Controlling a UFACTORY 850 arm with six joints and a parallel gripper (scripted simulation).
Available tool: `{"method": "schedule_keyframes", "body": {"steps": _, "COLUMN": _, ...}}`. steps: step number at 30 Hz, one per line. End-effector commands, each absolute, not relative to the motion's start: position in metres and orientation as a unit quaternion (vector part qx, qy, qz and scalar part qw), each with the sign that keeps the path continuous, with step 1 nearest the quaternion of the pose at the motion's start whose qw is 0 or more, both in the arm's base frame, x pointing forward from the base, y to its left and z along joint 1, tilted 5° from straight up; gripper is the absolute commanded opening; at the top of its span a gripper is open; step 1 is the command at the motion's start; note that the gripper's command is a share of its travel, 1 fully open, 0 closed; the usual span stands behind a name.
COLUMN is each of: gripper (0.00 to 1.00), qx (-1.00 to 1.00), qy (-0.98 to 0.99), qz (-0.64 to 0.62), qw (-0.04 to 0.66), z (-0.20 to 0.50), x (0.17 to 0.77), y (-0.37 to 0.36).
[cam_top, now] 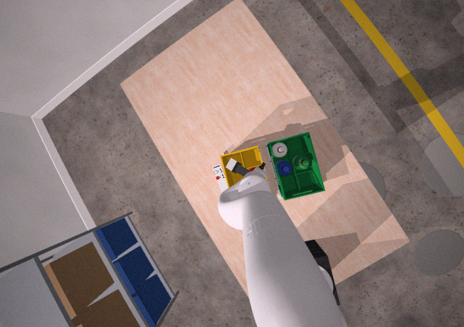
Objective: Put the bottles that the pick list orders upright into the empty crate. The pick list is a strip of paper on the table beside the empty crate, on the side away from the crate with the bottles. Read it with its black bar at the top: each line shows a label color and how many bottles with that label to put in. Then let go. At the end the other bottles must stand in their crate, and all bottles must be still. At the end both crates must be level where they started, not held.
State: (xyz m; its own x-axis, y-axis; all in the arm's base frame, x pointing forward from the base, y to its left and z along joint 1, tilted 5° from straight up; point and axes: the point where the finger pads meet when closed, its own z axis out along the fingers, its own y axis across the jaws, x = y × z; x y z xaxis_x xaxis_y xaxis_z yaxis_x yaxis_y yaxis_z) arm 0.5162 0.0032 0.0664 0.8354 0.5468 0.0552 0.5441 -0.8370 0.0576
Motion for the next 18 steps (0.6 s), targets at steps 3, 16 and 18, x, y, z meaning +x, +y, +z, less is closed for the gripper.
{"method": "schedule_keyframes", "body": {"steps": 3, "gripper": 0.65, "qx": 0.958, "qy": 0.285, "qz": 0.036, "qw": 0.02, "z": 0.07, "x": 0.51, "y": 0.011}}
{"method": "schedule_keyframes", "body": {"steps": 16, "gripper": 0.65, "qx": 0.958, "qy": 0.285, "qz": 0.036, "qw": 0.02, "z": 0.086, "x": 0.486, "y": 0.063}}
{"method": "schedule_keyframes", "body": {"steps": 18, "gripper": 0.65, "qx": 0.958, "qy": 0.285, "qz": 0.036, "qw": 0.02, "z": 0.089, "x": 0.482, "y": 0.072}}
